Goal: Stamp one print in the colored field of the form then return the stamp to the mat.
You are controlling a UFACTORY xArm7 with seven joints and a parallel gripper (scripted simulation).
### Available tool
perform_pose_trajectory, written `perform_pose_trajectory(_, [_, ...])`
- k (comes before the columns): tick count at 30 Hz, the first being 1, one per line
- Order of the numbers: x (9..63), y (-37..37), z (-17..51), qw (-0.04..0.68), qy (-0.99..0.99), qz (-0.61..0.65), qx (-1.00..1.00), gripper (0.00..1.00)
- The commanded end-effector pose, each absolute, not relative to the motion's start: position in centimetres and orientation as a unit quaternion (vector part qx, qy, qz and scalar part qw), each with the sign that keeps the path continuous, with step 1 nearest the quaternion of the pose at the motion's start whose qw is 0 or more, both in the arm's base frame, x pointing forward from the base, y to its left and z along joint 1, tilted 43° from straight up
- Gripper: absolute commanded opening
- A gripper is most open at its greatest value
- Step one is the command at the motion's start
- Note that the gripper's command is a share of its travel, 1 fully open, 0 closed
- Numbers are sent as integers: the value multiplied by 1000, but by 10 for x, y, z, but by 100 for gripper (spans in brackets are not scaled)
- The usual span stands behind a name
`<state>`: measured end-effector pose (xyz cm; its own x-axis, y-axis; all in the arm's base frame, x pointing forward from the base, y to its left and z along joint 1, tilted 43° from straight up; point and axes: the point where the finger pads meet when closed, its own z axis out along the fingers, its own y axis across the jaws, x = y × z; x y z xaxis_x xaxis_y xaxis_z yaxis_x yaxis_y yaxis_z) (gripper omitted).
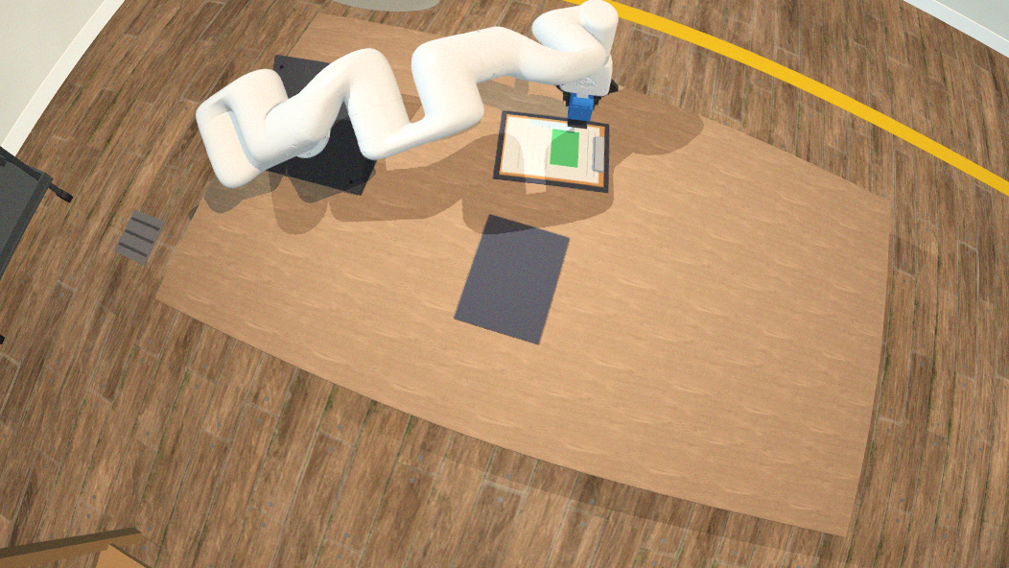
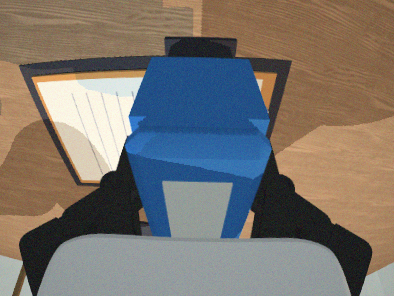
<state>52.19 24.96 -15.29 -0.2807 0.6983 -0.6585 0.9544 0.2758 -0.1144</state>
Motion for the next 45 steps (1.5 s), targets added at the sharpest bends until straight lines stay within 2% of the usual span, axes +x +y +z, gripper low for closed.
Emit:
perform_pose_trajectory(1, [529, 267, -165, 250, 754, -267, 546, 31])
perform_pose_trajectory(33, [529, 270, -169, 250, 754, -267, 546, 31])
perform_pose_trajectory(45, [526, 230, -128, 250, 754, -267, 546, 31])
